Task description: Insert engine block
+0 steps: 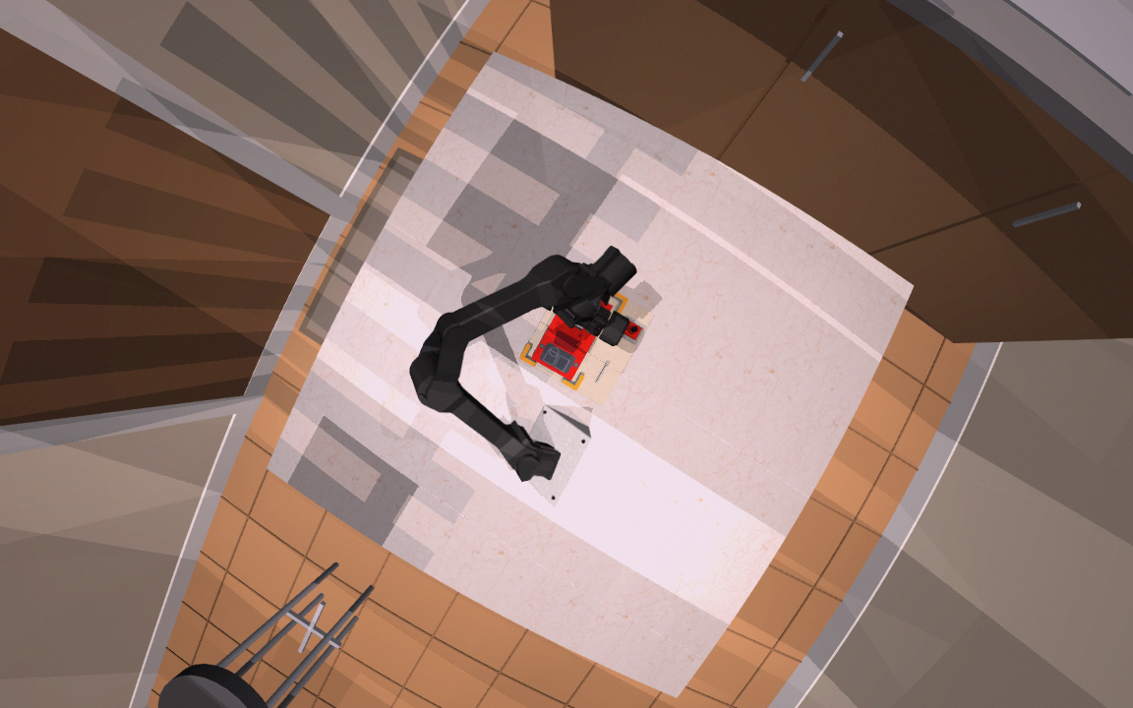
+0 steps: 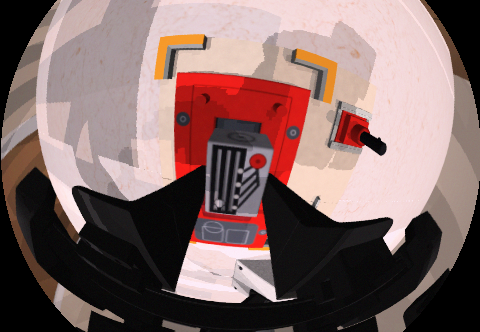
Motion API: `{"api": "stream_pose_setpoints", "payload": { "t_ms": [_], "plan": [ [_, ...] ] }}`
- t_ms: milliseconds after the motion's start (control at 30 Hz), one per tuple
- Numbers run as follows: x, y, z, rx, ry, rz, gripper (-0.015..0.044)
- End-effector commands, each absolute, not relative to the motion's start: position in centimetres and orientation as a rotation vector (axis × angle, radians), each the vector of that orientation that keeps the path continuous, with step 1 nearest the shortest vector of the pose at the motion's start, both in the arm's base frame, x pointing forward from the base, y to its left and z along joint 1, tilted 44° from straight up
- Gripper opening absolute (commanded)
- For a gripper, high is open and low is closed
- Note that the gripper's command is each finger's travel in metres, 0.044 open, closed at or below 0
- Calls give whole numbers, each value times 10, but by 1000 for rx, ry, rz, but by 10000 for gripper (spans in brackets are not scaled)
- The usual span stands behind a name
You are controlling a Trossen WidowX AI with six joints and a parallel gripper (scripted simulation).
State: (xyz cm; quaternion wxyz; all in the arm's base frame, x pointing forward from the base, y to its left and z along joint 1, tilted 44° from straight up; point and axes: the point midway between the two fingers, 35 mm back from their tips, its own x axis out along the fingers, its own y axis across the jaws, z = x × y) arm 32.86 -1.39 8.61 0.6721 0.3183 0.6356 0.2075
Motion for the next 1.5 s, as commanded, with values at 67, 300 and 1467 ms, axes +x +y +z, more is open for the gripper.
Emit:
{"api": "stream_pose_setpoints", "payload": {
  "t_ms": [67,300,1467],
  "plan": [
    [328,-13,89,663,1400,513,159],
    [328,-13,89,663,1400,513,159],
    [329,-14,89,622,1382,547,159]
  ]
}}
